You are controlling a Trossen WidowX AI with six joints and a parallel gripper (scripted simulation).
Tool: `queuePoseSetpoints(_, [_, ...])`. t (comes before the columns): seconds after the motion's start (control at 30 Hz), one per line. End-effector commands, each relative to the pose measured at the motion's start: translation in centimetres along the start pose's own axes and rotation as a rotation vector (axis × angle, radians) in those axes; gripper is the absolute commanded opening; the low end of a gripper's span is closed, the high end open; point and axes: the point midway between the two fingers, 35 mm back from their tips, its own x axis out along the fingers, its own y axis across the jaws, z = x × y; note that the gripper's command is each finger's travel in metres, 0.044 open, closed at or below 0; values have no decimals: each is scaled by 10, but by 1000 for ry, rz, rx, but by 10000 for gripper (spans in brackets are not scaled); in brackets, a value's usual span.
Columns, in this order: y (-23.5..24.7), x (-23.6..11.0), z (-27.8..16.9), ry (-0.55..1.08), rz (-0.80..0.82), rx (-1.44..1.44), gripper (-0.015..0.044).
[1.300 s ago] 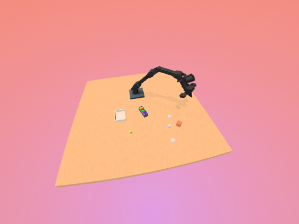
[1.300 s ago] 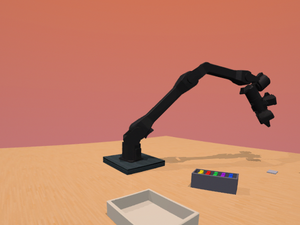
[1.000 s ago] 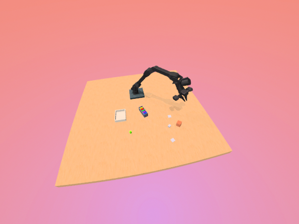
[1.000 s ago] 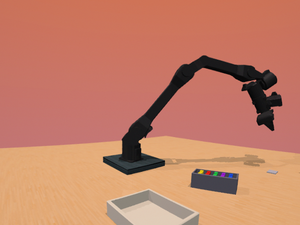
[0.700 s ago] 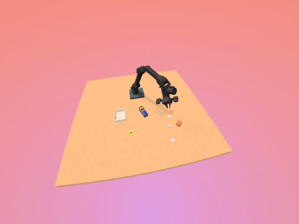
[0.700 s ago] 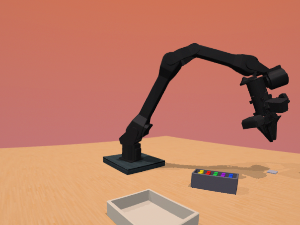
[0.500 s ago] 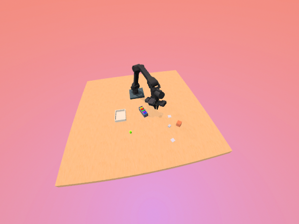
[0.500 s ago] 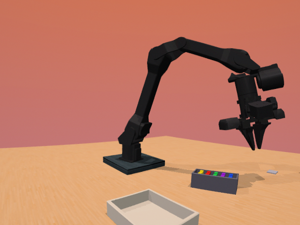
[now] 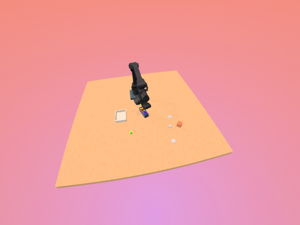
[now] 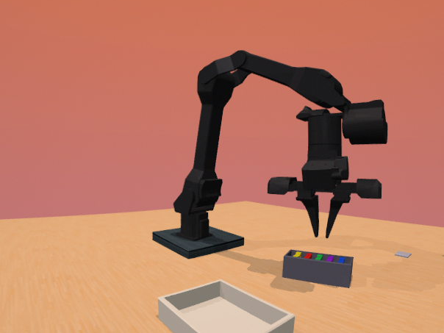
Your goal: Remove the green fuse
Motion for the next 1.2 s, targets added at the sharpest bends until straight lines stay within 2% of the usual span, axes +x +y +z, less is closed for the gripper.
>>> queuePoseSetpoints(0.0, [-2, 4, 0, 4, -8, 11, 73])
queuePoseSetpoints(1.17, [-2, 32, 1, 4, -8, 11, 73])
